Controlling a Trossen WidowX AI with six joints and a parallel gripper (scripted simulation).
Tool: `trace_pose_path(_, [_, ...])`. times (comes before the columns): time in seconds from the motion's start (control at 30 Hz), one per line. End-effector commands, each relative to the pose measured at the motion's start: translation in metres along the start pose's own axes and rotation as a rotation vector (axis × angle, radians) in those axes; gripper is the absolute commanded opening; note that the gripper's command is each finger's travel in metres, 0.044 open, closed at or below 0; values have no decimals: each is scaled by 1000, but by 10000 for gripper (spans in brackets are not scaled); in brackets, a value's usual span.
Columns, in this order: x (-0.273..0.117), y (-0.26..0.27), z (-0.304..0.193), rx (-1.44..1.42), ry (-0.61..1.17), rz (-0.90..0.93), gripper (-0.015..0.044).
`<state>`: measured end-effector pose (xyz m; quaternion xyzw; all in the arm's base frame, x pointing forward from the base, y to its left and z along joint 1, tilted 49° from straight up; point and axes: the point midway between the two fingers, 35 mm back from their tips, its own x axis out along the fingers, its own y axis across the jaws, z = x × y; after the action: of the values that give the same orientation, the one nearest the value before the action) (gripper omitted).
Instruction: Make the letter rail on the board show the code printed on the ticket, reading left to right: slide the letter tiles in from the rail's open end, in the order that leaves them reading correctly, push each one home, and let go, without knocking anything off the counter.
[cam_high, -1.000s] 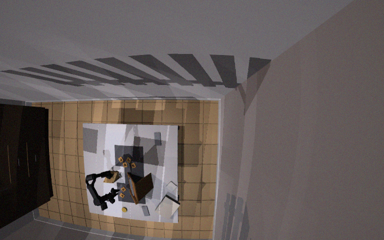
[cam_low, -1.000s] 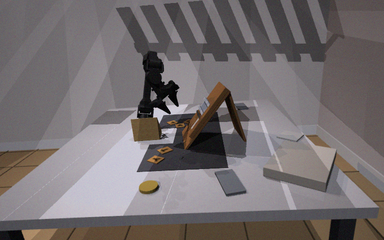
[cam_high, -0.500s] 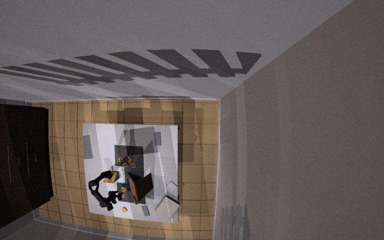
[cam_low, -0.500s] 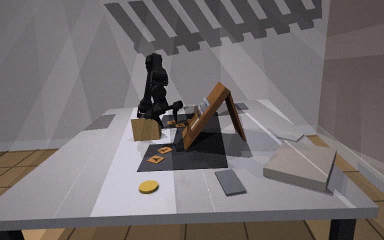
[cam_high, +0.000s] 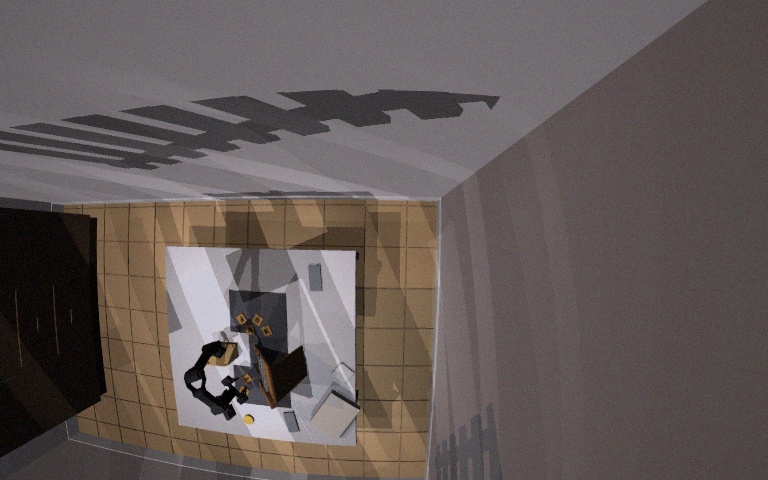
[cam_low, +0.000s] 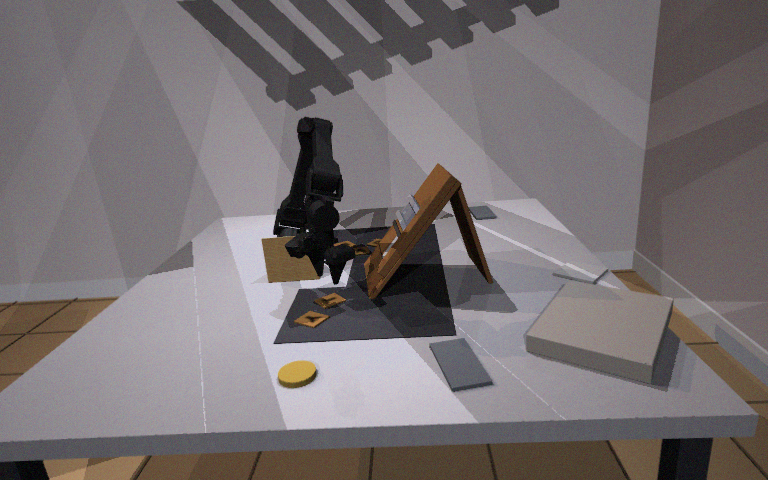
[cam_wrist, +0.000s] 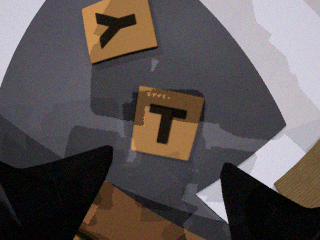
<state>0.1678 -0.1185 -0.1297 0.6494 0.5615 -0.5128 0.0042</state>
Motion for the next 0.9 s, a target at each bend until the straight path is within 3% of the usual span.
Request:
trace_pose_path(0.0, [2,2,3,50,-19,-4,340])
trace_pose_path(0.2, [4,2,3,50,-19,-4,340])
trace_pose_path(0.43, [36,3,4,49,-18,-5,340])
trace_pose_path(0.87, [36,4,4,49,-18,-5,340])
